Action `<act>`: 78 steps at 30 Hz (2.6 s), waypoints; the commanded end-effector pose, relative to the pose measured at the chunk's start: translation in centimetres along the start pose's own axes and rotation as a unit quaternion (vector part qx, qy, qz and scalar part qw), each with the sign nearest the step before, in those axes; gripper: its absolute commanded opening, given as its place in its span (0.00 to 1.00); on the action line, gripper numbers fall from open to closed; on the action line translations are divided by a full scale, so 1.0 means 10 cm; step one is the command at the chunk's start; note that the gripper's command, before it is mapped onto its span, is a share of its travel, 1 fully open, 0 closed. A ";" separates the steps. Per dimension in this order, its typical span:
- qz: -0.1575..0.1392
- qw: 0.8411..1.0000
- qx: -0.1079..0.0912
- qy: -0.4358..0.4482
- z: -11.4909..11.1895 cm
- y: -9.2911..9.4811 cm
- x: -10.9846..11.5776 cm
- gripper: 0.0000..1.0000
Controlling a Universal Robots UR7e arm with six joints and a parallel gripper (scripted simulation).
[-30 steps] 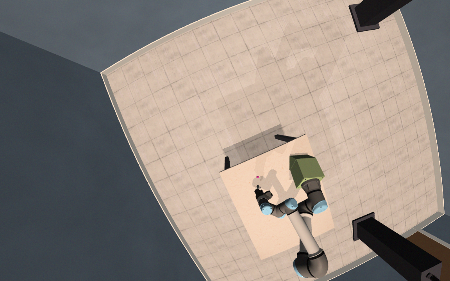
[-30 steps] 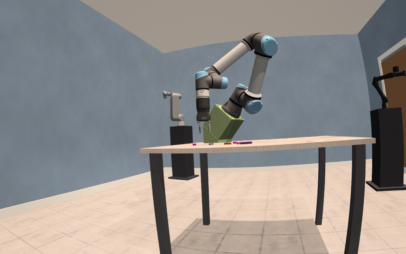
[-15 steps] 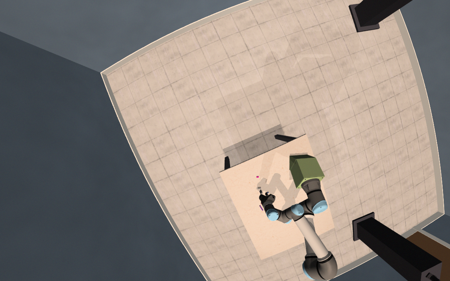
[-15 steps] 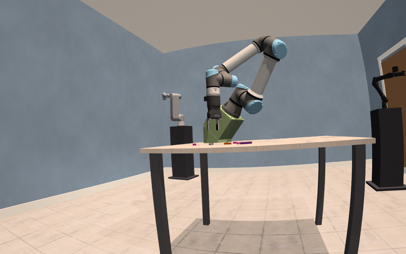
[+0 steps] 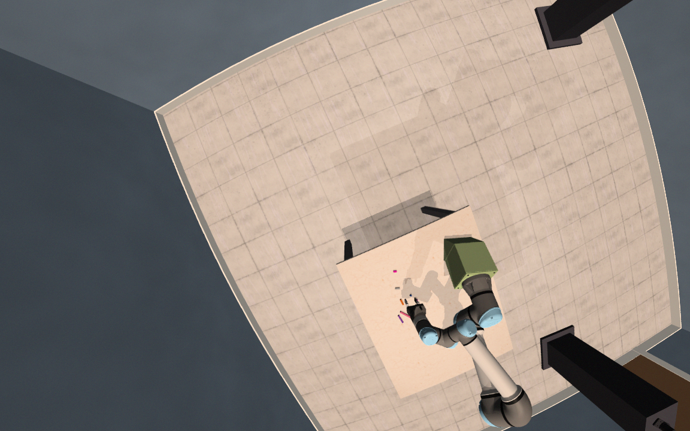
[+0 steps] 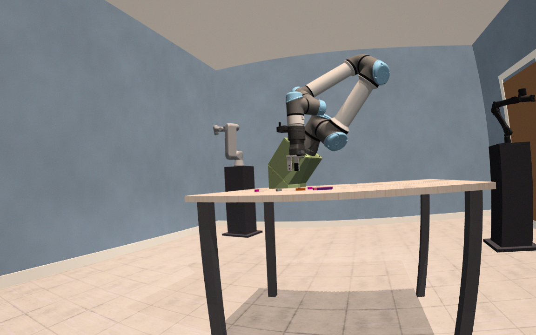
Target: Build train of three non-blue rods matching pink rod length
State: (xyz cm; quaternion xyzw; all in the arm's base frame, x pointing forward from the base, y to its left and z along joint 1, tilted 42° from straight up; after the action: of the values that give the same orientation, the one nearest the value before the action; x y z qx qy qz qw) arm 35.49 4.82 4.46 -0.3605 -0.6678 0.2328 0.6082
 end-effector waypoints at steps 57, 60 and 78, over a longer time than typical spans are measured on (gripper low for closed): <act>0.000 0.926 0.000 -0.378 0.49 0.15 0.56 0.54; 0.000 0.926 0.000 -0.378 0.49 0.15 0.56 0.54; 0.000 0.926 0.000 -0.378 0.49 0.16 0.56 0.54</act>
State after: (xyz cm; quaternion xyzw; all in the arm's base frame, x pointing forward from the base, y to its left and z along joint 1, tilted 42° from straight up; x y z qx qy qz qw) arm 30.94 10.72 6.19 -0.2455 -0.8484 0.3515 0.3106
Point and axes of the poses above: the point where the finger pads meet when closed, its own y axis out along the fingers, its own z axis across the jaws, x = y × z, the point moved 5 cm from there along -y, back along the fingers, and after that the axes turned 10 degrees about -y, right-handed, at the moved point
